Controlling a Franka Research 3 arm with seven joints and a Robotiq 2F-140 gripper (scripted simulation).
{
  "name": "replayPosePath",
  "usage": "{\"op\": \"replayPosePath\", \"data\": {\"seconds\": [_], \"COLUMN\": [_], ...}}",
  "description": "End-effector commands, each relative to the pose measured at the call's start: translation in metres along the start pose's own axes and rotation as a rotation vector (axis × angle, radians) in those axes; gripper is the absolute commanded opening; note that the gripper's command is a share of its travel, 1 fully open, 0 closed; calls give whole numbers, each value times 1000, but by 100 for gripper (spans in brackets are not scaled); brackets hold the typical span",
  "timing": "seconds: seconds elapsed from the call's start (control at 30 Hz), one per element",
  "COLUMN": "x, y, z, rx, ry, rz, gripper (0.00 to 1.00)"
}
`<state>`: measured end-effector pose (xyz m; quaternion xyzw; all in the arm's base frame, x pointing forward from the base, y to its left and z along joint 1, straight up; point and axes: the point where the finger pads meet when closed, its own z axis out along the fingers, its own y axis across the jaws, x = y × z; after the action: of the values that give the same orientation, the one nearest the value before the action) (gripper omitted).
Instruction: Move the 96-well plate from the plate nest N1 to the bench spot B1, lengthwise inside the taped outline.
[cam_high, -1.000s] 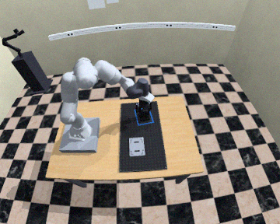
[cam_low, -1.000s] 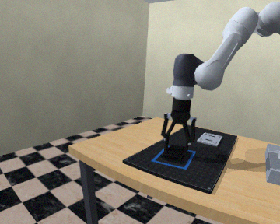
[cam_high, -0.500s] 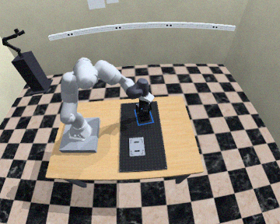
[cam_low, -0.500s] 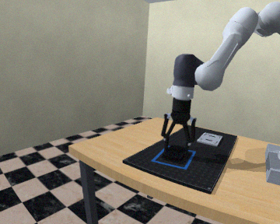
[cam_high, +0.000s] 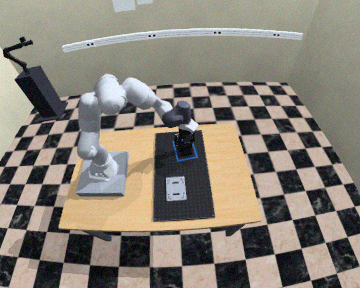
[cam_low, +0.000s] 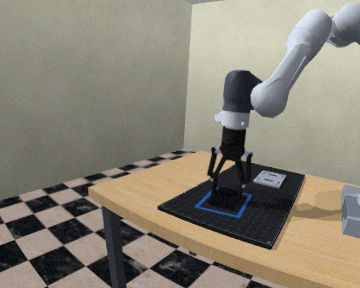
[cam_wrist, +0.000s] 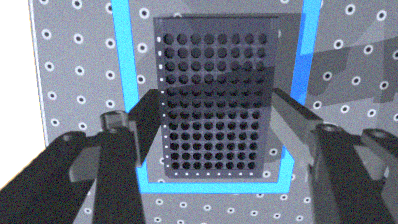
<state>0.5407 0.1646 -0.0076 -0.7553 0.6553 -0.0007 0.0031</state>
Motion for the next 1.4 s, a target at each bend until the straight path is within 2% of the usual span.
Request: {"op": "replayPosePath", "data": {"seconds": [0.0, 1.37], "x": [0, 0], "y": [0, 1], "z": [2, 7], "rx": [1, 1], "ry": [1, 1], "rz": [3, 3], "gripper": [60, 60]}}
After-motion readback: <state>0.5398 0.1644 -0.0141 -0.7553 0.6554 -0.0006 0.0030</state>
